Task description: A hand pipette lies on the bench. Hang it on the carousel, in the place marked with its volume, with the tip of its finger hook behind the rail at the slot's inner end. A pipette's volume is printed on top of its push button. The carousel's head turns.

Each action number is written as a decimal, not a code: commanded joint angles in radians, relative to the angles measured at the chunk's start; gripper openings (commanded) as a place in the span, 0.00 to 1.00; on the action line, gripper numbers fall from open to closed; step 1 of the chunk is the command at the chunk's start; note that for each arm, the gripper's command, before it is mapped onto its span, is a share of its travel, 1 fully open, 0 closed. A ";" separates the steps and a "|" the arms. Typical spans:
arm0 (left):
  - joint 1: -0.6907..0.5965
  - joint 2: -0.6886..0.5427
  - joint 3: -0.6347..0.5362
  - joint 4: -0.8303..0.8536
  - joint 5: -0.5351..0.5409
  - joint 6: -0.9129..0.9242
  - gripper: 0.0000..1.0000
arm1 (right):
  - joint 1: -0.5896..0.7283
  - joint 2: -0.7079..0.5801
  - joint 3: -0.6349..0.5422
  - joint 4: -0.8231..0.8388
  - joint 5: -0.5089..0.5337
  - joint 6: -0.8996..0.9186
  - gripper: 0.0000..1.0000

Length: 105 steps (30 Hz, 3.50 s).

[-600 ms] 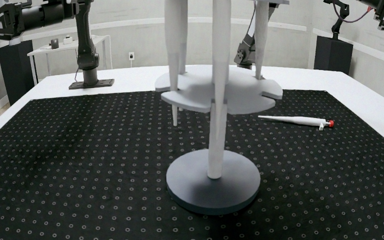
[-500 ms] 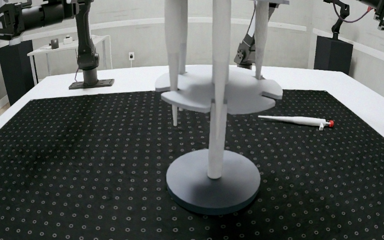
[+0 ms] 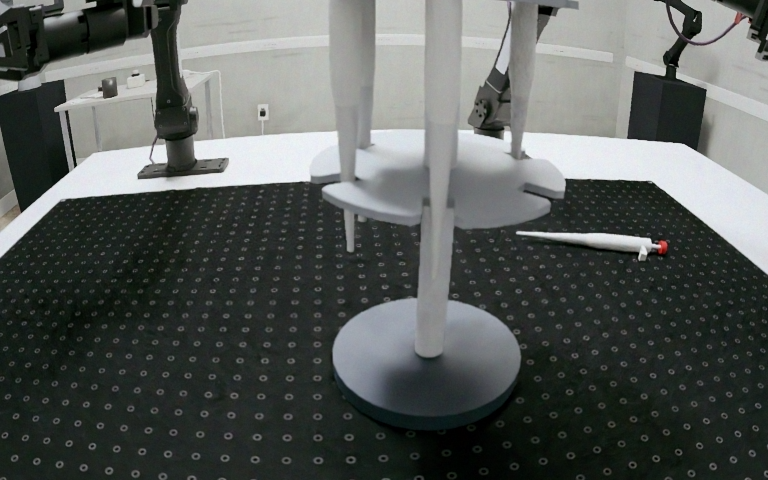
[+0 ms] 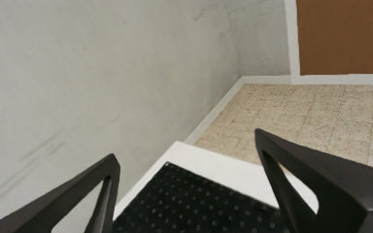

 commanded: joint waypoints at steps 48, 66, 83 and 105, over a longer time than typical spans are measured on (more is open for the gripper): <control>0.230 0.246 0.573 -0.292 0.221 0.055 1.00 | -0.242 -0.418 0.048 -0.648 -0.460 -0.095 1.00; 0.230 0.247 0.575 -0.295 0.221 0.055 1.00 | -0.254 -0.561 0.251 -1.302 -0.721 -0.140 1.00; 0.230 0.247 0.575 -0.295 0.221 0.055 1.00 | -0.265 -0.666 0.370 -1.736 -0.895 -0.185 1.00; 0.230 0.247 0.575 -0.295 0.221 0.055 1.00 | -0.623 -0.731 0.399 -1.956 -0.958 -0.189 1.00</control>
